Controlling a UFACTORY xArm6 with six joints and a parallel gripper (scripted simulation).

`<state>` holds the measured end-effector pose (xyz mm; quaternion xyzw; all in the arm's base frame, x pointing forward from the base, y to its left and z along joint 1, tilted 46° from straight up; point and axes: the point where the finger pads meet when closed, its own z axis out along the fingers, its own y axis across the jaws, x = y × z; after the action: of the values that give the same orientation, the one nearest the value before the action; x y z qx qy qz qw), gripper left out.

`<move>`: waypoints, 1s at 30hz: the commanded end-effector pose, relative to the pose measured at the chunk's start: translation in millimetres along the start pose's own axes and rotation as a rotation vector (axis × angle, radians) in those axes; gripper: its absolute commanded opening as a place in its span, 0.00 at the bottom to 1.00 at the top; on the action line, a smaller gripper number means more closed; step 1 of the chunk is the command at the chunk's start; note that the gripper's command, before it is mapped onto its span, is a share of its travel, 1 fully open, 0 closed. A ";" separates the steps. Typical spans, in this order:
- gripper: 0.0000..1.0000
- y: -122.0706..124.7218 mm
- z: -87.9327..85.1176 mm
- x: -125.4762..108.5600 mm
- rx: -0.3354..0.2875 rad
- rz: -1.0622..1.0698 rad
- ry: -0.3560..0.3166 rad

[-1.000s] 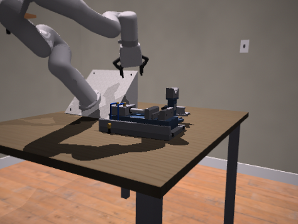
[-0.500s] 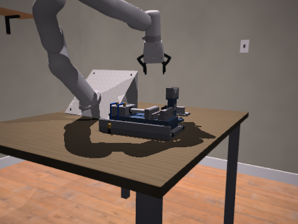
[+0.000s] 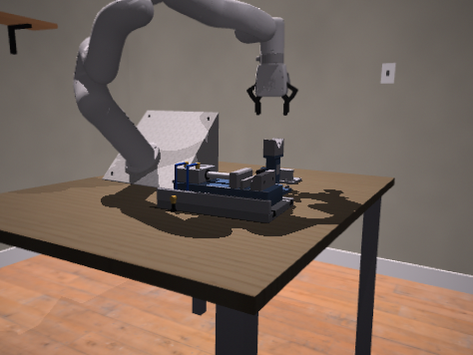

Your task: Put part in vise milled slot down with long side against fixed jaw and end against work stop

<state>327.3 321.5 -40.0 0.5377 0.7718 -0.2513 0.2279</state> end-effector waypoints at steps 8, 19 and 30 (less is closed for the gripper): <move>1.00 33.4 -4.5 32.3 -0.001 0.105 -0.085; 1.00 39.3 -3.9 39.9 -0.003 0.132 -0.104; 0.89 39.5 -3.8 40.2 -0.003 0.133 -0.105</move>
<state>351.1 362.4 -68.9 0.5733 0.7212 -0.2643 0.2852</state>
